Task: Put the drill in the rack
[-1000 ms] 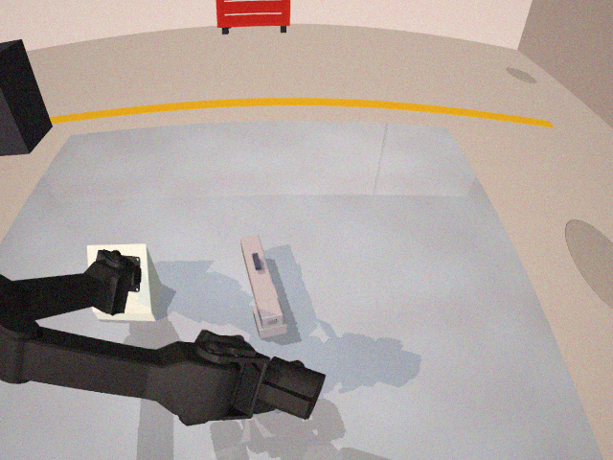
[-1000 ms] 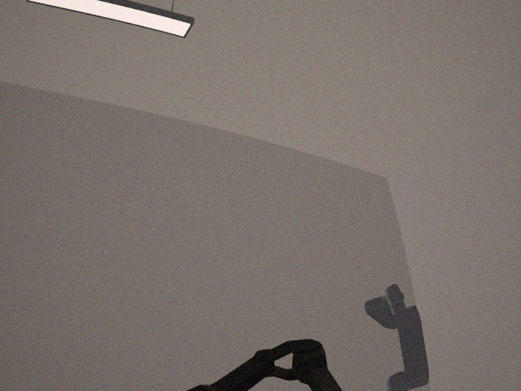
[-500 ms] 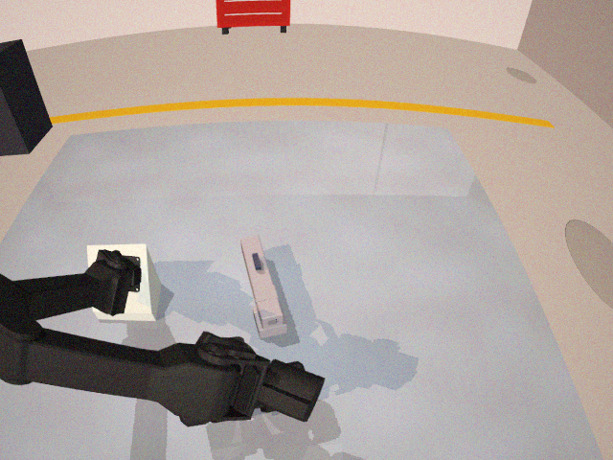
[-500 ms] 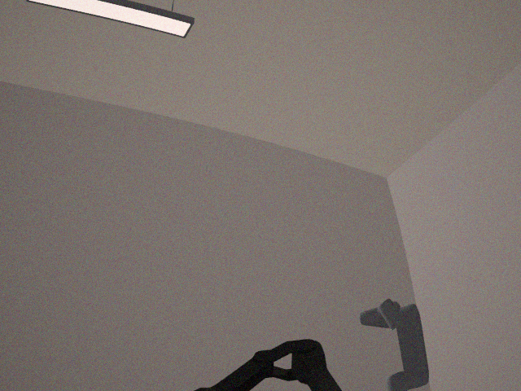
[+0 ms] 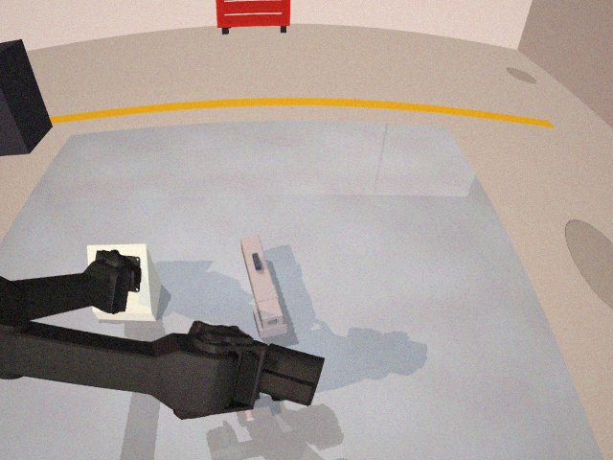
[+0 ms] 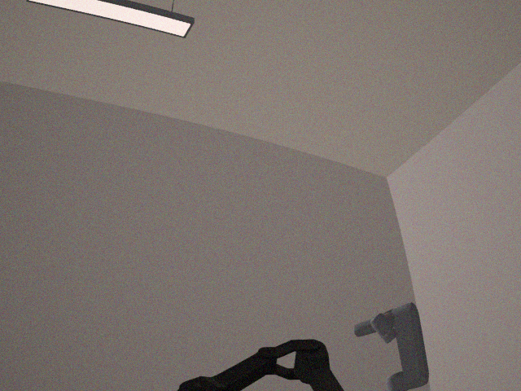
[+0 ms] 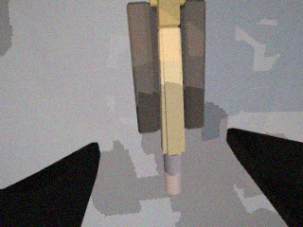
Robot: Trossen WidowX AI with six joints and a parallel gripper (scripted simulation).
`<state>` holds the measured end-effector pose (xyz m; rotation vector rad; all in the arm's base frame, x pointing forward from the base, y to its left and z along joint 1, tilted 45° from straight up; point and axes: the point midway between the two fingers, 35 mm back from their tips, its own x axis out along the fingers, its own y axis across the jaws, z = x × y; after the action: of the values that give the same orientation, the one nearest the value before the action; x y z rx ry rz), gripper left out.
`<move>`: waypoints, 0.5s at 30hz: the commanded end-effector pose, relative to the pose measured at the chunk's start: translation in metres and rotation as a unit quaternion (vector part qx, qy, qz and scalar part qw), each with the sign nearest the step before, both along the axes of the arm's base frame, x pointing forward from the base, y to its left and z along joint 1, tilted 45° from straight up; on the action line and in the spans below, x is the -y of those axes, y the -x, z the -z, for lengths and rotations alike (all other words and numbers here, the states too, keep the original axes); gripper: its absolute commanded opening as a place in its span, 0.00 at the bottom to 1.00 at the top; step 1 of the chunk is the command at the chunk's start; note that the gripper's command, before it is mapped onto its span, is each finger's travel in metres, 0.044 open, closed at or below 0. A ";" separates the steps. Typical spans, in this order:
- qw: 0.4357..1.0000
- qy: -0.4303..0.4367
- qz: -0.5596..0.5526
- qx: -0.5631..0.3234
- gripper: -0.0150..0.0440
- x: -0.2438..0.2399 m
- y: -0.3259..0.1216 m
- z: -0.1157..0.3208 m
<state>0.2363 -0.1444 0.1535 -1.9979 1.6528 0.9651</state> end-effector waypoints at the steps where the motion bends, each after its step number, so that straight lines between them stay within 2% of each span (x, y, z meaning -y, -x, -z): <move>1: 1.000 0.002 -0.001 0.007 1.00 -0.012 0.000 -0.014; 11: 1.000 0.001 -0.001 0.006 1.00 -0.036 0.000 -0.042; 13: 0.999 -0.033 0.010 0.025 1.00 -0.039 -0.002 -0.027; 15: 0.988 -0.123 0.043 0.082 1.00 -0.061 -0.012 -0.011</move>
<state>0.2401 -0.1033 0.1807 -1.9243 1.5730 0.9275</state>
